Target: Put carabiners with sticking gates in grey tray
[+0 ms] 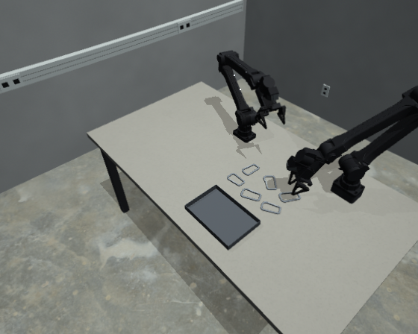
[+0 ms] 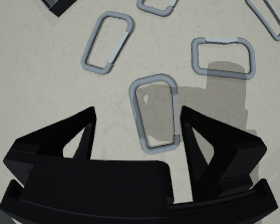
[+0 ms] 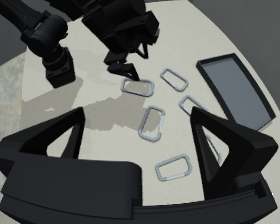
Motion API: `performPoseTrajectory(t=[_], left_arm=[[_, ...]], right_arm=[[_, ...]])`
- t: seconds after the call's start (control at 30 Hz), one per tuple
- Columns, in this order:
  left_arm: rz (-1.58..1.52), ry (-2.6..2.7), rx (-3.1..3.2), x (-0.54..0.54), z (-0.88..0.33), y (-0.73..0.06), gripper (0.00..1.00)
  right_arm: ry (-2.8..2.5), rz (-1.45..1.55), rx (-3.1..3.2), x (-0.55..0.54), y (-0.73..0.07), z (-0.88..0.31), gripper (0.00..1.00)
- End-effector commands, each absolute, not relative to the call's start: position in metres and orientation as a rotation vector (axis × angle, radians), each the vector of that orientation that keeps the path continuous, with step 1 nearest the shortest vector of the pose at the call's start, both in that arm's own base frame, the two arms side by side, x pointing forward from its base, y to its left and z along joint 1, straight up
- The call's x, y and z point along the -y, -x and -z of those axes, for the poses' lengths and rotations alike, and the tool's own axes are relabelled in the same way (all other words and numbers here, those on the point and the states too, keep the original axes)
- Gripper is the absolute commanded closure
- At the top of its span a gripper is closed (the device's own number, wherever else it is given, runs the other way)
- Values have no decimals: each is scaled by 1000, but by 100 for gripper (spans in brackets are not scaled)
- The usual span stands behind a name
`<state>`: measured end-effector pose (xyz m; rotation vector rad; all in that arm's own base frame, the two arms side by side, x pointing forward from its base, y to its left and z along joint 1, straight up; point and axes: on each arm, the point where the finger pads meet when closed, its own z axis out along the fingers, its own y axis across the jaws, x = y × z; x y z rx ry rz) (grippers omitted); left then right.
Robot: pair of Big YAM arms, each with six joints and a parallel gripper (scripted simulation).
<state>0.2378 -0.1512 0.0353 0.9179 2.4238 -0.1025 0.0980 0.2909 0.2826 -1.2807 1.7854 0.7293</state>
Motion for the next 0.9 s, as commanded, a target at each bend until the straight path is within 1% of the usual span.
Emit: performPoseTrajectory(t=[0.0,0.33,0.6,0.87], left_arm=[[19,-1078,-2339,183,-69,-315,21],[-49,-1375,-2532,183,-27,-356,21],[-10,-1550,-2676,177,0,-357,21],[3,-1549,-2721,176,4,-357,21]], right_arm=[[1283,-730,-1784,-292,-98,-285,0],[1283,-730,-1784,-292,-98,-285,0],[1283,-730,-1784,-292,-98,-285,0],[1283,-730,-1784,-292,-98,-285,0]])
